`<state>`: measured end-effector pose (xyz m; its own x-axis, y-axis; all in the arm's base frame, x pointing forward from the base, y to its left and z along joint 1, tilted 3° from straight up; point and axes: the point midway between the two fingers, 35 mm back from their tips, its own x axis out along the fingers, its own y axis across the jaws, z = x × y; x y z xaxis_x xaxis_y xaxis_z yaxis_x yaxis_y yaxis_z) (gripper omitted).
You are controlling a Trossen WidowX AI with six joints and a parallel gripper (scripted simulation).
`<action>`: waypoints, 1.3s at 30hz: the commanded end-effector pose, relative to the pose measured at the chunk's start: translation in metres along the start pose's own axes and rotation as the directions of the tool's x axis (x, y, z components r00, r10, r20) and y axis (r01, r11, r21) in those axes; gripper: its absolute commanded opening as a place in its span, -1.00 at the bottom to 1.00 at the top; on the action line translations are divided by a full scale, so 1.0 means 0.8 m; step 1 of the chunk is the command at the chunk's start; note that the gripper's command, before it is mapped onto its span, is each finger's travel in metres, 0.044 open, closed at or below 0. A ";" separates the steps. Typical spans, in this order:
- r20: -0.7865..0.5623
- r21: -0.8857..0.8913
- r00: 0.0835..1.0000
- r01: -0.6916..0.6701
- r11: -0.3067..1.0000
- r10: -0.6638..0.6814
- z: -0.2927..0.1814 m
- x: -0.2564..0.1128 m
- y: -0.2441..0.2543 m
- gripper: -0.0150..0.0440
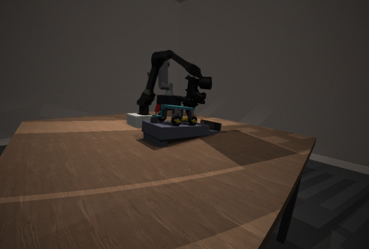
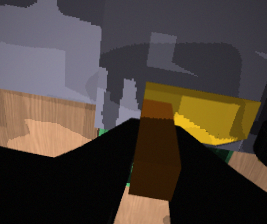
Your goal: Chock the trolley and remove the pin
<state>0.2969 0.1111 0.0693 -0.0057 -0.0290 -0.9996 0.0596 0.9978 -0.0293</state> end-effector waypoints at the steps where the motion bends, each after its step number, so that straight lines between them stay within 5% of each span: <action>1: -0.001 -0.004 1.000 0.007 1.000 -0.007 -0.001 0.000 -0.006 -0.49; 18: 0.000 -0.001 1.000 0.000 1.000 0.000 0.001 -0.001 -0.008 -0.49; 25: 0.000 -0.001 1.000 0.000 1.000 0.000 0.001 -0.001 -0.008 0.13; 39: 0.000 -0.004 1.000 0.007 1.000 -0.007 -0.002 -0.046 -0.007 0.15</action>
<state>0.2940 0.1061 0.0944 -0.0199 -0.0342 -0.9992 0.0499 0.9981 -0.0351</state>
